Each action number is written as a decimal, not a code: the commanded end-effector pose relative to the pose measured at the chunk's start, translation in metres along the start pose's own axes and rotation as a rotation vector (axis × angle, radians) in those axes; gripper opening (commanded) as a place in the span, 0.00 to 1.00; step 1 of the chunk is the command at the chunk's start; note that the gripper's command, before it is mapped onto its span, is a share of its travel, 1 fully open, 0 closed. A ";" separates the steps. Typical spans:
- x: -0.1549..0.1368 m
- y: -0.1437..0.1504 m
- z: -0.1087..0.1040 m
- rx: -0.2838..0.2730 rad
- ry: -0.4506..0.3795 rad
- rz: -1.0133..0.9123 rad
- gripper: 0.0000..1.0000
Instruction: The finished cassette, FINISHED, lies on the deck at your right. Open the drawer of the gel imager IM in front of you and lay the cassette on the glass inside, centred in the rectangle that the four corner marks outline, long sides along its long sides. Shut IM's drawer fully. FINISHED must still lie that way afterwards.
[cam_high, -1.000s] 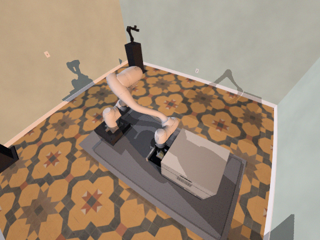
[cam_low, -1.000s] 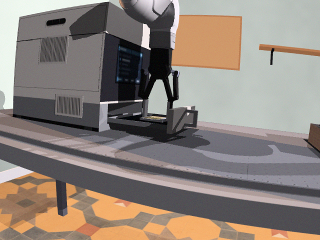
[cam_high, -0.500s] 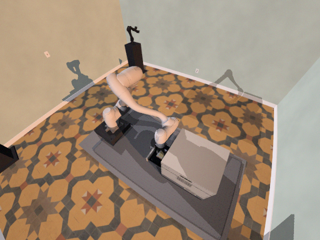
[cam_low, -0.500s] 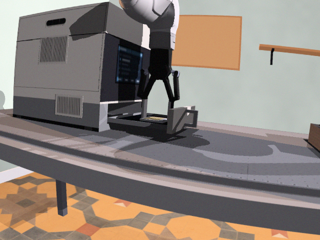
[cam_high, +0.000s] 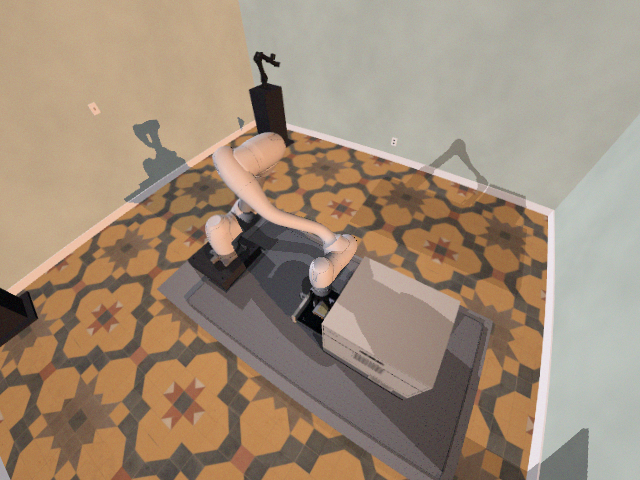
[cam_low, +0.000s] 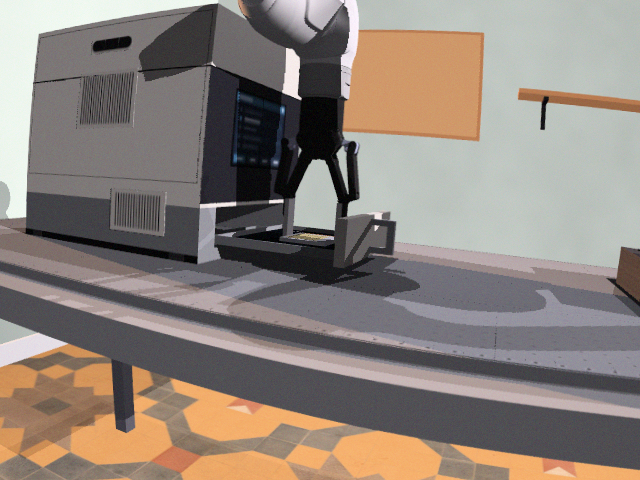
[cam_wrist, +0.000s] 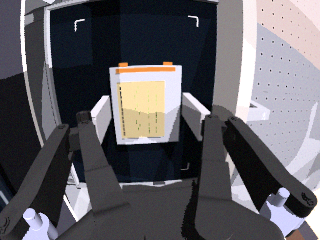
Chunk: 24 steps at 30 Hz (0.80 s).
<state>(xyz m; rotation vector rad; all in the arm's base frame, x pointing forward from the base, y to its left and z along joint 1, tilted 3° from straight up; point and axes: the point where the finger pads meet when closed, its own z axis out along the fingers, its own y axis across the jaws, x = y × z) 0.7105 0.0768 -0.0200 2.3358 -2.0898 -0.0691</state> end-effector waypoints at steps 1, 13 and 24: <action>0.000 0.000 -0.003 0.000 0.000 0.000 0.62; 0.000 0.000 -0.016 0.000 0.000 0.000 0.62; 0.000 0.000 -0.028 0.000 0.000 0.000 0.62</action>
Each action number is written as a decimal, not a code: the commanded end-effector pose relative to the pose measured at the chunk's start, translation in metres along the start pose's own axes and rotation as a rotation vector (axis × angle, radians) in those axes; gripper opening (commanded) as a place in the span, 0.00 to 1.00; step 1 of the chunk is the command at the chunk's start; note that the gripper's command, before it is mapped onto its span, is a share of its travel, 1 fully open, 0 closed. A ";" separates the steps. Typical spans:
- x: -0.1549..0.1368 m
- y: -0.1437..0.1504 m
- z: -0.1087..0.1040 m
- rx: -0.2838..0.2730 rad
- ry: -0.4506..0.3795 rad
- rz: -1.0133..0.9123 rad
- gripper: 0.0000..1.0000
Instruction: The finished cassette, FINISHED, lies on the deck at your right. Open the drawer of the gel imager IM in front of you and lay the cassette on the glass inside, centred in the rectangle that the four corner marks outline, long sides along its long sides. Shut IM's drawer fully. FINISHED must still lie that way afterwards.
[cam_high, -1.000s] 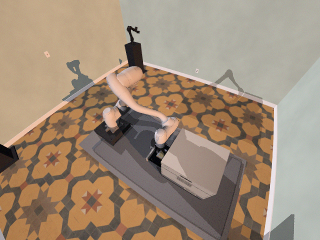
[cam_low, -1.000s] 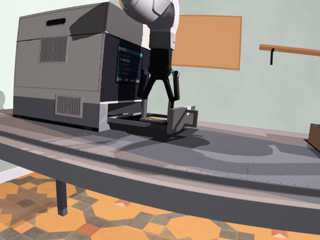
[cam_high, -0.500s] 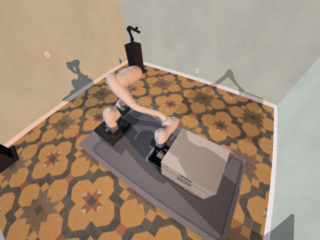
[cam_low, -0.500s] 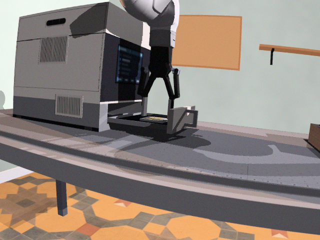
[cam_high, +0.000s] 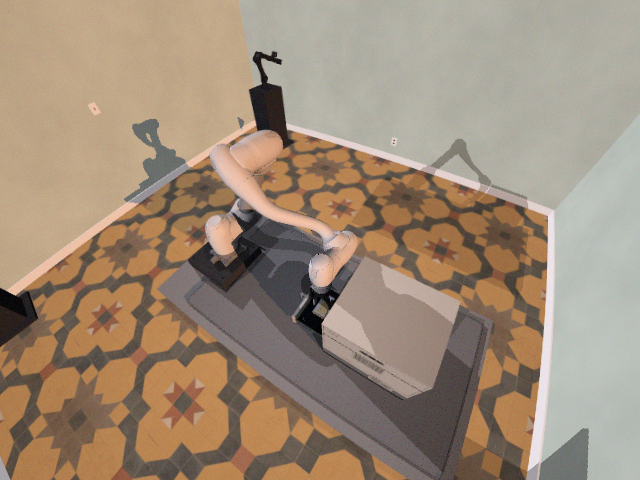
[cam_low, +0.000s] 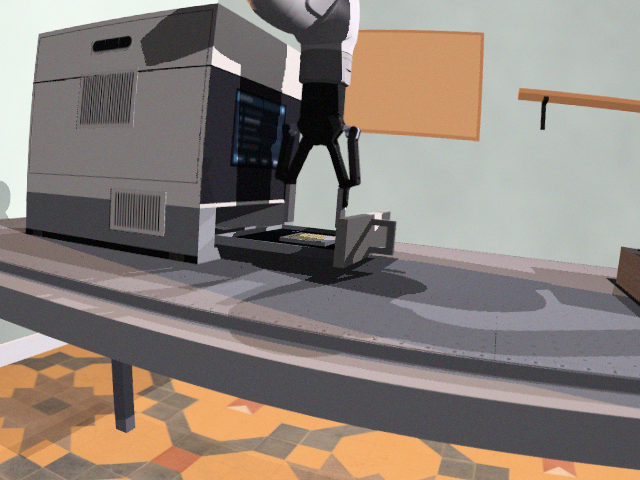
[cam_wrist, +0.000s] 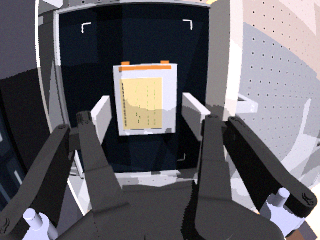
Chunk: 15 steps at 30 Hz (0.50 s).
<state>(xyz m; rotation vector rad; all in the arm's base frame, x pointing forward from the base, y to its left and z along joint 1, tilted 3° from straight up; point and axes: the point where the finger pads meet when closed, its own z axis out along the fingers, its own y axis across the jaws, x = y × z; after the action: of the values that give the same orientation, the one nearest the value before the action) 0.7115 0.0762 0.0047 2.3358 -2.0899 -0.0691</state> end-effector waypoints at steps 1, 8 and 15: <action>0.000 0.000 -0.005 0.000 0.000 0.000 0.62; 0.000 0.000 -0.014 0.000 0.000 0.000 0.62; 0.000 0.000 -0.021 0.000 0.000 0.000 0.62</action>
<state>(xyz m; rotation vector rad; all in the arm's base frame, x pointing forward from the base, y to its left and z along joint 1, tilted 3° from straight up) 0.7121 0.0758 0.0226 2.3358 -2.0899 -0.0691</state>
